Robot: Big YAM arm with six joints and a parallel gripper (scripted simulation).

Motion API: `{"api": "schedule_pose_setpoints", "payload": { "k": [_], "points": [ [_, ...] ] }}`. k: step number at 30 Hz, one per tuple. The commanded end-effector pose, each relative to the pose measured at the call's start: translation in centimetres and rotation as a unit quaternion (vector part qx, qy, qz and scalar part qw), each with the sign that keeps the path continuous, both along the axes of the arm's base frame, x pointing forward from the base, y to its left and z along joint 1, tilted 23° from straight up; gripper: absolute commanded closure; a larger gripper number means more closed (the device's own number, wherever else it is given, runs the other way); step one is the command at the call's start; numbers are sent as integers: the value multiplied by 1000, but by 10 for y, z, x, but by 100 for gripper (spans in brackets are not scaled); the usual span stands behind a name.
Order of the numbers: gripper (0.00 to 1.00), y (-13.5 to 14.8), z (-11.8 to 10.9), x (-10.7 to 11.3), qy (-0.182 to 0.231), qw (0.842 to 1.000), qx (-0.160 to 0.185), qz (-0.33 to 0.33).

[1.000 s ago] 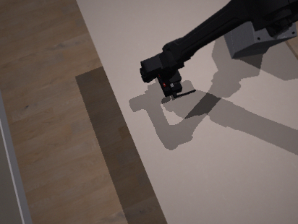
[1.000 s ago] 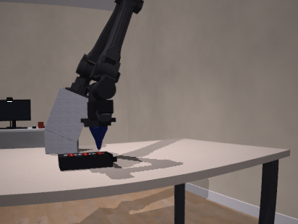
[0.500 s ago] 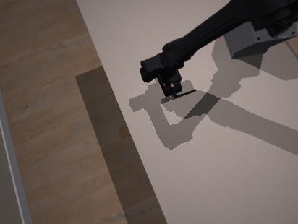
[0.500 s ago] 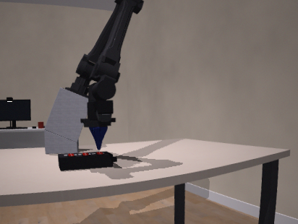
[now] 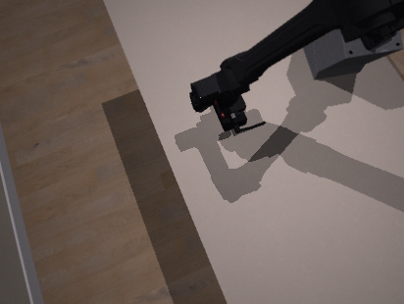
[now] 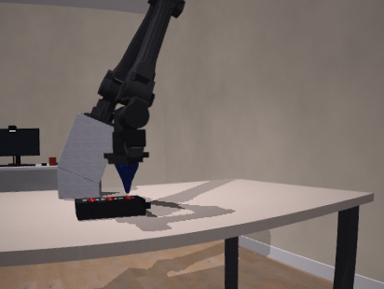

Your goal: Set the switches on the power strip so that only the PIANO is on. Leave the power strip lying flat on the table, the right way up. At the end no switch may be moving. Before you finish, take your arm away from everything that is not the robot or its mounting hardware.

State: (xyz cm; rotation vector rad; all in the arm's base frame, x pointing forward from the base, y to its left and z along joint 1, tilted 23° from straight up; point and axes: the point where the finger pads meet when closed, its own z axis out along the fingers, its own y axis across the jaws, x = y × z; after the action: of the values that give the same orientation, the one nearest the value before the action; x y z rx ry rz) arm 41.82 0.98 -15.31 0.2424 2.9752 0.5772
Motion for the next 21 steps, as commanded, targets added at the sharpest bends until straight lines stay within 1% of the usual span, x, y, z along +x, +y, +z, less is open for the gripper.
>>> {"api": "schedule_pose_setpoints", "payload": {
  "k": [1, 13, 18, 21],
  "points": [
    [100, 3, -1, 12, -9, 1000, -1, -1],
    [100, 3, -1, 12, -9, 1000, -1, -1],
    [100, 5, 0, 2, -5, 1000, -1, 0],
    [100, 5, 3, 2, -8, 1000, -1, 0]
  ]
}}
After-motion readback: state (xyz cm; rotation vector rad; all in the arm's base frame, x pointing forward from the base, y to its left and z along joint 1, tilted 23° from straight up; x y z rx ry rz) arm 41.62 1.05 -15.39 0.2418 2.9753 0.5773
